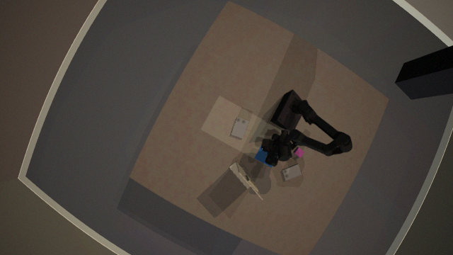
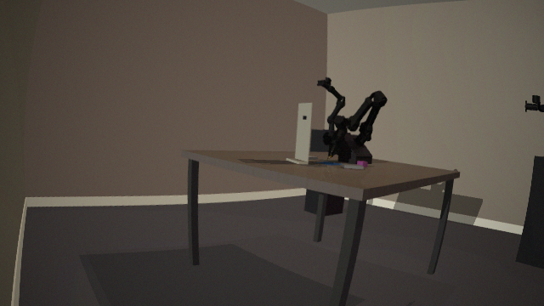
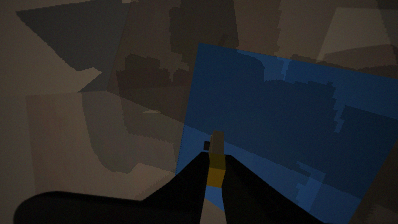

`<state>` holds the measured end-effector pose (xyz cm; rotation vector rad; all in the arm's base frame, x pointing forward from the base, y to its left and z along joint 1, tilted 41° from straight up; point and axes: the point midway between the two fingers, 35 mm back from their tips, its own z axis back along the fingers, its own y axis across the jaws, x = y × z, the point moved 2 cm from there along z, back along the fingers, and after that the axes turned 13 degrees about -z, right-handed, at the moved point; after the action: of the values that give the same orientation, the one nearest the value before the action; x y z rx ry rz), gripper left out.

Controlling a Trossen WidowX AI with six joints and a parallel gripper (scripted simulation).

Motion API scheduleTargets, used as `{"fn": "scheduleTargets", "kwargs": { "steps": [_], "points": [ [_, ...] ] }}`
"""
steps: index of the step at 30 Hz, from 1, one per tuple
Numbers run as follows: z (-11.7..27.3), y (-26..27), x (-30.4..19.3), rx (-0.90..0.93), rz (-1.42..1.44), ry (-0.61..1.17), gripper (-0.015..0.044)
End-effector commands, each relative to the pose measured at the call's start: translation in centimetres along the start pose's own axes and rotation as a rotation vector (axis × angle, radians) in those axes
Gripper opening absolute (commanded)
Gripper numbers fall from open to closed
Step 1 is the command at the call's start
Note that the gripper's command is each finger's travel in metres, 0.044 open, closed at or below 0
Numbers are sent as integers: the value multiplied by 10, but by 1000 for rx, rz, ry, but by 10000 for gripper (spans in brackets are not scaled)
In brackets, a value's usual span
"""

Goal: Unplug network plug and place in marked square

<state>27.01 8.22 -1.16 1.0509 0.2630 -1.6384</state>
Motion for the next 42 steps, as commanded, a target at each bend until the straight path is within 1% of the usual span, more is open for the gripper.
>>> {"fn": "scheduleTargets", "kwargs": {
  "steps": [1,30,36,42],
  "points": [
    [-3,-4,1,-2,-6,-4,0],
    [-12,-12,0,-1,-4,2,0],
    [-12,-12,0,-1,-4,2,156],
    [-12,-12,0,-1,-4,1,156]
  ]
}}
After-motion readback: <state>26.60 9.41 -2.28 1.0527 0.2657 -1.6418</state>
